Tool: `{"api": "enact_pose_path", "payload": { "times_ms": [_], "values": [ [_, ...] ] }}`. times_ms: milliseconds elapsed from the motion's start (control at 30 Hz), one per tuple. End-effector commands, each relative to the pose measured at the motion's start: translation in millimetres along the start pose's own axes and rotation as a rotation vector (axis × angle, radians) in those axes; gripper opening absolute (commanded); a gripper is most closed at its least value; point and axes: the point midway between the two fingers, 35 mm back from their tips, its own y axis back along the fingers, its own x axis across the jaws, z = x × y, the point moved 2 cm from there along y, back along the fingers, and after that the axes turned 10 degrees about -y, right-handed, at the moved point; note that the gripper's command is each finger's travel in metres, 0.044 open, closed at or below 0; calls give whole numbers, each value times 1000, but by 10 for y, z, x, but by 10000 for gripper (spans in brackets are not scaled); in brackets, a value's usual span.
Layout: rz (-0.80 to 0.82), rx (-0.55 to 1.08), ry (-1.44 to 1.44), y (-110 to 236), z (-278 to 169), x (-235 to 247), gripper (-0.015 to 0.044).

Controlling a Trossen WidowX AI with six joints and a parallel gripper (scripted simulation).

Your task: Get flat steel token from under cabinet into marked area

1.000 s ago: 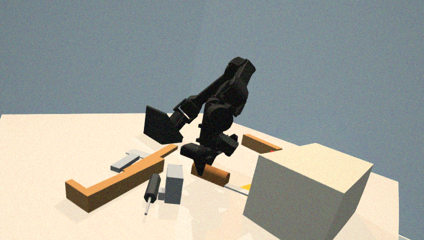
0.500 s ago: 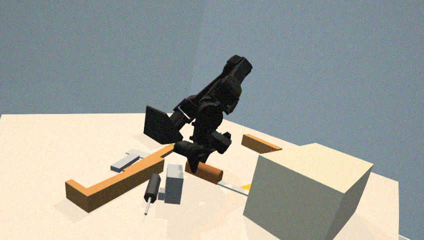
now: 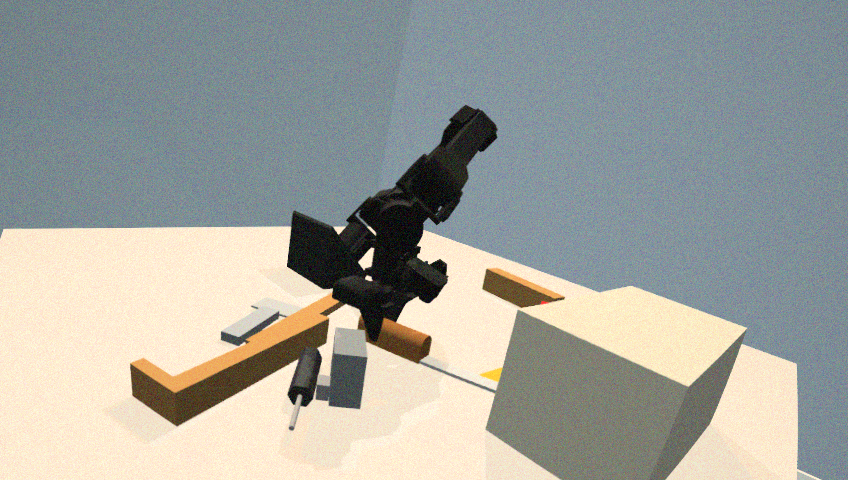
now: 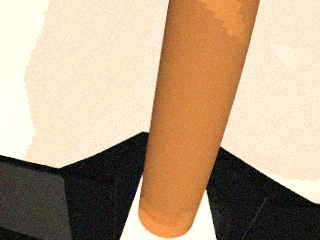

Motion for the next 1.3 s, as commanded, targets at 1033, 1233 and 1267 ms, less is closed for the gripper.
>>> {"api": "enact_pose_path", "payload": {
  "times_ms": [1033,1233,1267],
  "values": [
    [0,1,33,14,-408,-105,0],
    [0,2,78,20,-408,-105,0],
    [1,2,86,21,-407,-105,0]
  ]
}}
